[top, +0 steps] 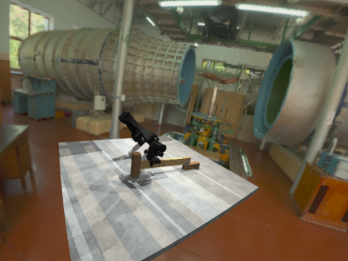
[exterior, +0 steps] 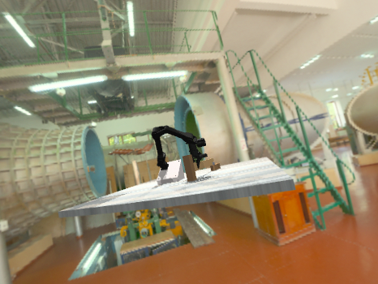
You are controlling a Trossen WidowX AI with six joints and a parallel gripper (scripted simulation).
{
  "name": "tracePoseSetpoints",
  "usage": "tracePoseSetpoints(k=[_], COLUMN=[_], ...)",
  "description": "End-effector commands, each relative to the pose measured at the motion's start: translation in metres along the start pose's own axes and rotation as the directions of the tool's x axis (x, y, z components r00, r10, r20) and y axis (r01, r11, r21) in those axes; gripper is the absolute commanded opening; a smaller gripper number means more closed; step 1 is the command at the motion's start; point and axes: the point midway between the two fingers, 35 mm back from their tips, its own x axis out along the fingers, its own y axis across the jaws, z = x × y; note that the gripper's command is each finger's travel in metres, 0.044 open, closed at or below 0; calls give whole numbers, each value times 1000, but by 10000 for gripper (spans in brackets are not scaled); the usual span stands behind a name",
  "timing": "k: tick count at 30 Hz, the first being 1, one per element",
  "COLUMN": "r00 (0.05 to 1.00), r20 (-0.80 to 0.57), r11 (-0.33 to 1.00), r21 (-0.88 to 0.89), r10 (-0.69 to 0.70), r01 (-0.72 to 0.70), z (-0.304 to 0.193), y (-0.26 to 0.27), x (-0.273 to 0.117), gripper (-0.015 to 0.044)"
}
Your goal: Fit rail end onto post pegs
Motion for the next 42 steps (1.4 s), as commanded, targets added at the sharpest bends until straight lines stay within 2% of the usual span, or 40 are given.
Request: tracePoseSetpoints(k=[1, 42], r00=[1000, 1000], r20=[-1, -2], r11=[1000, 1000], r21=[1, 1], r10=[-7, -7], r01=[7, 7], z=[1, -6], y=[-1, -1], x=[-1, -2], gripper=[0, 0])
